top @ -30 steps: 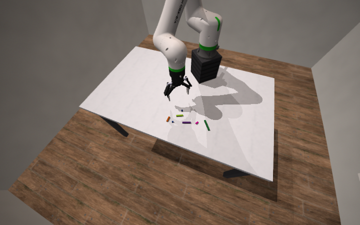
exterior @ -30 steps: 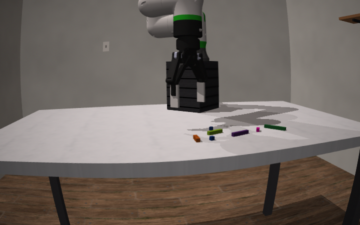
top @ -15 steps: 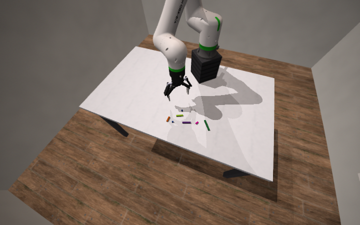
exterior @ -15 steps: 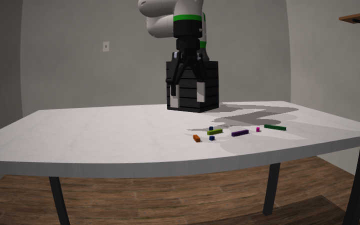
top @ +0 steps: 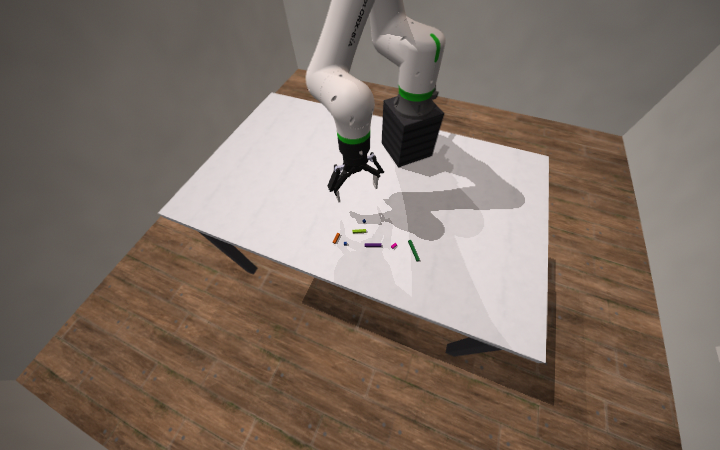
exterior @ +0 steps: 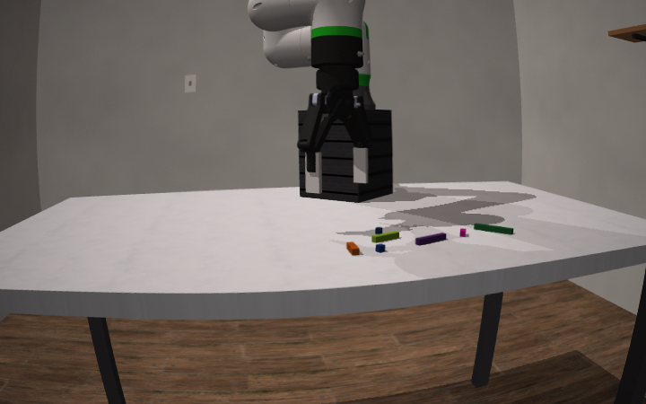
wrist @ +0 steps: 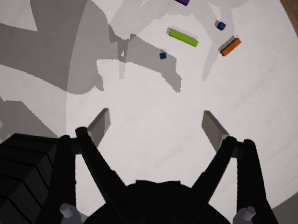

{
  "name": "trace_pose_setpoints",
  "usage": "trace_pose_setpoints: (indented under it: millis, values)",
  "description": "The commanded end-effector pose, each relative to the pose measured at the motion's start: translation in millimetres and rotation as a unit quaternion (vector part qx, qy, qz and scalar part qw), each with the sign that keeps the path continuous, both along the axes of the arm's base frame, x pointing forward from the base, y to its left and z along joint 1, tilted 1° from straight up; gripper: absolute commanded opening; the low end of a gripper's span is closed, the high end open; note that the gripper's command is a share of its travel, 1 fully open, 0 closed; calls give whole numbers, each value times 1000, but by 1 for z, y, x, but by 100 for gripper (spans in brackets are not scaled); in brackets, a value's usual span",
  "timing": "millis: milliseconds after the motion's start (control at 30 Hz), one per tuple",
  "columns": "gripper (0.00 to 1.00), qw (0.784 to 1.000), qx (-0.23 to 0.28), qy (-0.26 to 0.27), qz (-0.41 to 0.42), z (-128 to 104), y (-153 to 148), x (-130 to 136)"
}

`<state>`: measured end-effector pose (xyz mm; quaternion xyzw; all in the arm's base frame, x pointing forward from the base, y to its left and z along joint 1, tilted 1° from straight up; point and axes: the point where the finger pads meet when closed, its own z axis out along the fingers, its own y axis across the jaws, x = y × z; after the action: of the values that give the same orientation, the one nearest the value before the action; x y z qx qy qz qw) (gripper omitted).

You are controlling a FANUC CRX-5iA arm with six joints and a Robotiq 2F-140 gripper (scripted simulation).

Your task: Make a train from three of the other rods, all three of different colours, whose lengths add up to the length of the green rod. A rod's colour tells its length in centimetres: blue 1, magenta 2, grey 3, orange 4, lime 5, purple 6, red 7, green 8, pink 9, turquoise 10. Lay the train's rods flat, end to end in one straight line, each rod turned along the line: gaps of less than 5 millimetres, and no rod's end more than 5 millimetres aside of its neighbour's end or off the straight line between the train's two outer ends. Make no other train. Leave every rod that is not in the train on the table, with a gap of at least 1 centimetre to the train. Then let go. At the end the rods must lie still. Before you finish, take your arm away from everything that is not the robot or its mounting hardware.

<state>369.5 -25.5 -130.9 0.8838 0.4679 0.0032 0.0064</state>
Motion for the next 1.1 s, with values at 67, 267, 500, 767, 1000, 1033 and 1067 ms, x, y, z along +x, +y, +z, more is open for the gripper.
trace_pose_setpoints:
  millis: [67,267,500,767,1000,1033,1067]
  values:
    - [100,1000,0,0,0,0,0,1]
    - [100,1000,0,0,0,0,5,23]
    - [100,1000,0,0,0,0,9,38]
    - [100,1000,0,0,0,0,9,38]
    - [100,1000,0,0,0,0,9,38]
    - [100,1000,0,0,0,0,9,38]
    - [100,1000,0,0,0,0,9,38]
